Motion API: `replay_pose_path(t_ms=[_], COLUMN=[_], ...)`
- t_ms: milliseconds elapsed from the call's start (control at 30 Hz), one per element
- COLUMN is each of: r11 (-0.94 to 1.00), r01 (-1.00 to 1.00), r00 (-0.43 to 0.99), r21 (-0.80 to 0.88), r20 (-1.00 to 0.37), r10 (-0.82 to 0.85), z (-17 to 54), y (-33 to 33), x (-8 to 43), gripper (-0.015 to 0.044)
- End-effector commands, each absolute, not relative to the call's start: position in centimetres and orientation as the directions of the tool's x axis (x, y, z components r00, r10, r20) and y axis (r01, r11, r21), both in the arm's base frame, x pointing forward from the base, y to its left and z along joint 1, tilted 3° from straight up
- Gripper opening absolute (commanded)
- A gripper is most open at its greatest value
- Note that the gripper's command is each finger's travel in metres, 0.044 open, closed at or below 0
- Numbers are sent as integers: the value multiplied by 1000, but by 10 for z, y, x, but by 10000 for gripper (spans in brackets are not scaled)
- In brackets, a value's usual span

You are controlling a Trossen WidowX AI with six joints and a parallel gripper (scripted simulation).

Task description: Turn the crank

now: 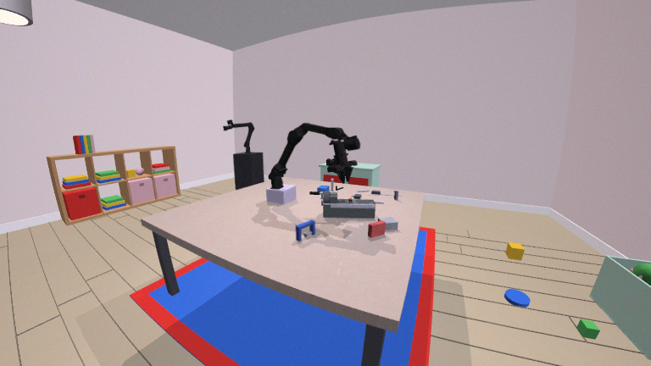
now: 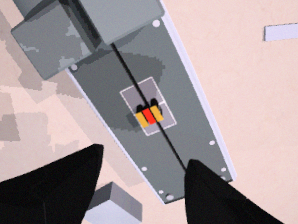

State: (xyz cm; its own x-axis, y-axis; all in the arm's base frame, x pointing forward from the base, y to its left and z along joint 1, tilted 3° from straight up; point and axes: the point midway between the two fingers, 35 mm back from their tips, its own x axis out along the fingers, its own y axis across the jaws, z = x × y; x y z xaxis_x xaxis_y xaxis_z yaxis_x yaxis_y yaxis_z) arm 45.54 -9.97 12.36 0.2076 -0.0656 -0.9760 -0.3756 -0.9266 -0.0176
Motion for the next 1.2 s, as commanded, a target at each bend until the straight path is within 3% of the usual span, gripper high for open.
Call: replay_pose_path(t_ms=[0, 233, 1167], r11=[-927, -927, -927], r01=[-375, -375, -376], r00=[208, 208, 208], r21=[-18, -18, -18], r20=[-976, -976, -976], r10=[-65, -65, -66], z=[124, 130, 149], y=[-100, -99, -98], x=[455, 456, 455], gripper=[263, 440, 440])
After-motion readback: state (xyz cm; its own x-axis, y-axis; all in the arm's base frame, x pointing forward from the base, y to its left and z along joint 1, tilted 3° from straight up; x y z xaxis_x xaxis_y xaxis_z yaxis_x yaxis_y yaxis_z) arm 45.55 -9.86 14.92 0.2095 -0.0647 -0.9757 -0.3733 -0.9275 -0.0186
